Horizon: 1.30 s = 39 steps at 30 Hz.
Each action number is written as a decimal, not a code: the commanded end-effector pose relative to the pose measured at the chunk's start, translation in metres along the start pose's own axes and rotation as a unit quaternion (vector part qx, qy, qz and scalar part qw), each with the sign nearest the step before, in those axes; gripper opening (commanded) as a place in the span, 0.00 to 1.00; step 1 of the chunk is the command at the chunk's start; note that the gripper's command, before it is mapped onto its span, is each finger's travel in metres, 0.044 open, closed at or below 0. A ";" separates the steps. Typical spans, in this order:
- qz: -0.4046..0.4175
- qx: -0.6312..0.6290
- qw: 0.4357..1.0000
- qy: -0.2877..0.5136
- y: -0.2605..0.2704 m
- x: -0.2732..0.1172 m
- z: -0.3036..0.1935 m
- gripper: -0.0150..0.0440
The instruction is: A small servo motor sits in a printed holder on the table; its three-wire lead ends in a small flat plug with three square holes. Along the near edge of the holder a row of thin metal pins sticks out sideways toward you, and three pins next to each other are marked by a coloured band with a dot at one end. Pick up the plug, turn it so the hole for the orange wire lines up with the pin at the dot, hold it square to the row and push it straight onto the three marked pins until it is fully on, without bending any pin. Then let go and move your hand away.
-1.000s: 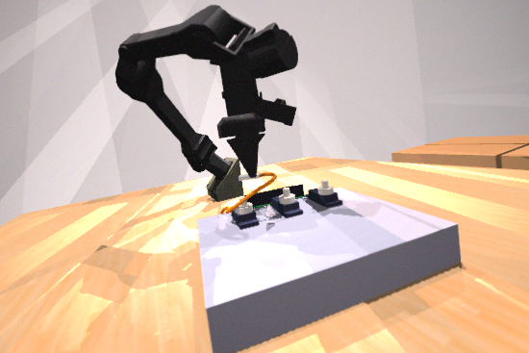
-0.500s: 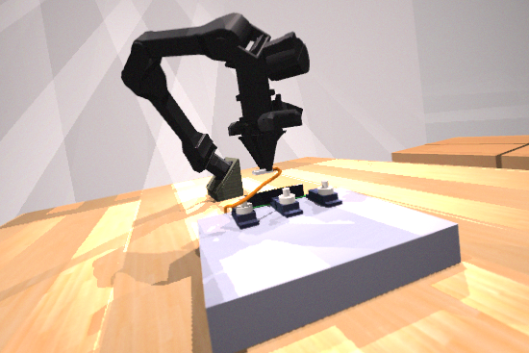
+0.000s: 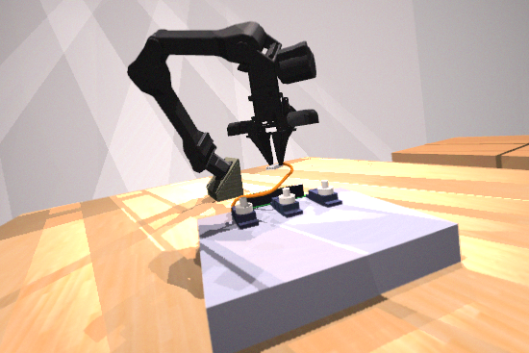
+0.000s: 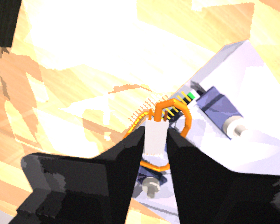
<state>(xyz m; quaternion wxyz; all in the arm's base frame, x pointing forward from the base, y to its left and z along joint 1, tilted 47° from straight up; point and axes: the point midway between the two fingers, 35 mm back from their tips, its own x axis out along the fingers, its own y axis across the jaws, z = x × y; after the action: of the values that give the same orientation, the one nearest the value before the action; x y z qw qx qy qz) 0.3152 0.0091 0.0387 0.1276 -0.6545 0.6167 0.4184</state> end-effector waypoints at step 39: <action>0.011 -0.417 0.909 0.005 0.022 0.047 0.062 0.25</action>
<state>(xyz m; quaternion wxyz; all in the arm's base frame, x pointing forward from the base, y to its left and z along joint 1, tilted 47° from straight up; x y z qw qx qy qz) 0.2621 0.0155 -0.0248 -0.1634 -0.6413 0.3950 0.6372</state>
